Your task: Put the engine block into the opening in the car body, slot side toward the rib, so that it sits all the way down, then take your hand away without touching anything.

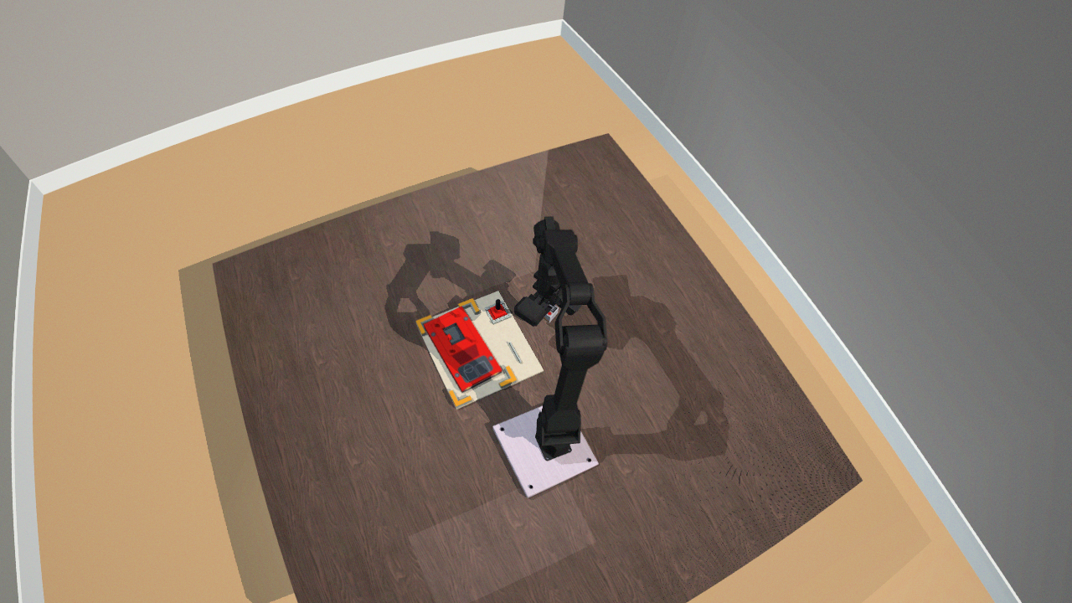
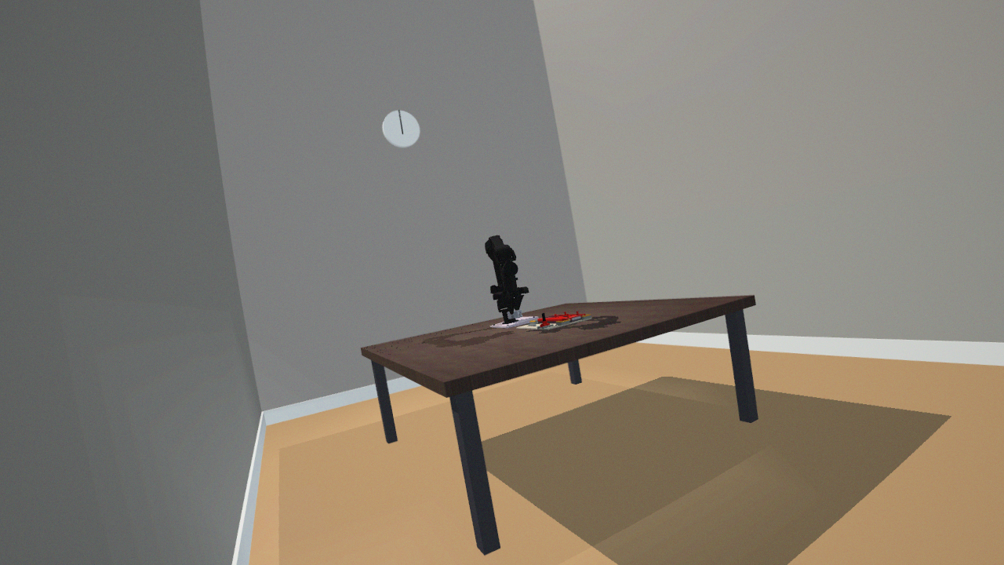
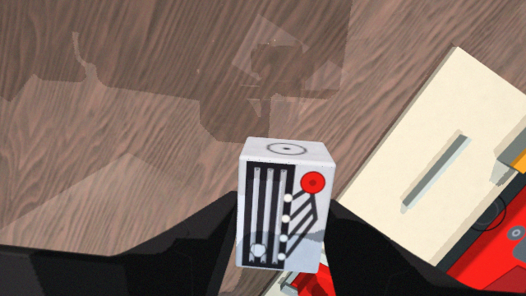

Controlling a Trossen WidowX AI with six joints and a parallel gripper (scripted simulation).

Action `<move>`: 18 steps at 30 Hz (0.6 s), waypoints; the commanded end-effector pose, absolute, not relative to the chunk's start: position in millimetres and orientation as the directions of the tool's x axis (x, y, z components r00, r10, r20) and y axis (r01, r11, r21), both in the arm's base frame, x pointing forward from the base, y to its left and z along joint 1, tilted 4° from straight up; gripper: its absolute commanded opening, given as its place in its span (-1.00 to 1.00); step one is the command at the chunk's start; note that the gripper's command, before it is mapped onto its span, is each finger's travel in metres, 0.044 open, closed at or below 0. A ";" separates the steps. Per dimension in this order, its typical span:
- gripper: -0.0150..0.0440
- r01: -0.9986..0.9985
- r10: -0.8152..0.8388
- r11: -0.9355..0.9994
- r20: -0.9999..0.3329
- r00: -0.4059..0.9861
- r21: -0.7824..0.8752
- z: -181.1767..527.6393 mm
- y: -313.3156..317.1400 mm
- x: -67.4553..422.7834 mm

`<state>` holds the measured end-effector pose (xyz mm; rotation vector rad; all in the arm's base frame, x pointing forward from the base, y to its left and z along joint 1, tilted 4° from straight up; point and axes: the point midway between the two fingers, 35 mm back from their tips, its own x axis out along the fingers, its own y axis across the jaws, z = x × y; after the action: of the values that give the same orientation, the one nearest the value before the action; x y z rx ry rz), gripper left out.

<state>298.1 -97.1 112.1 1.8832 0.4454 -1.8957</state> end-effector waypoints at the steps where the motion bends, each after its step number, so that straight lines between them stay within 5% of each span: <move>1: -0.49 0.506 -0.075 -0.859 -0.997 0.021 0.075 125.0 -95.9 298.1; 18: -0.49 0.506 -0.074 -0.859 -0.997 0.020 0.074 176.4 -90.2 290.2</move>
<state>291.6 -91.5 168.7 1.8838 0.4454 -1.8950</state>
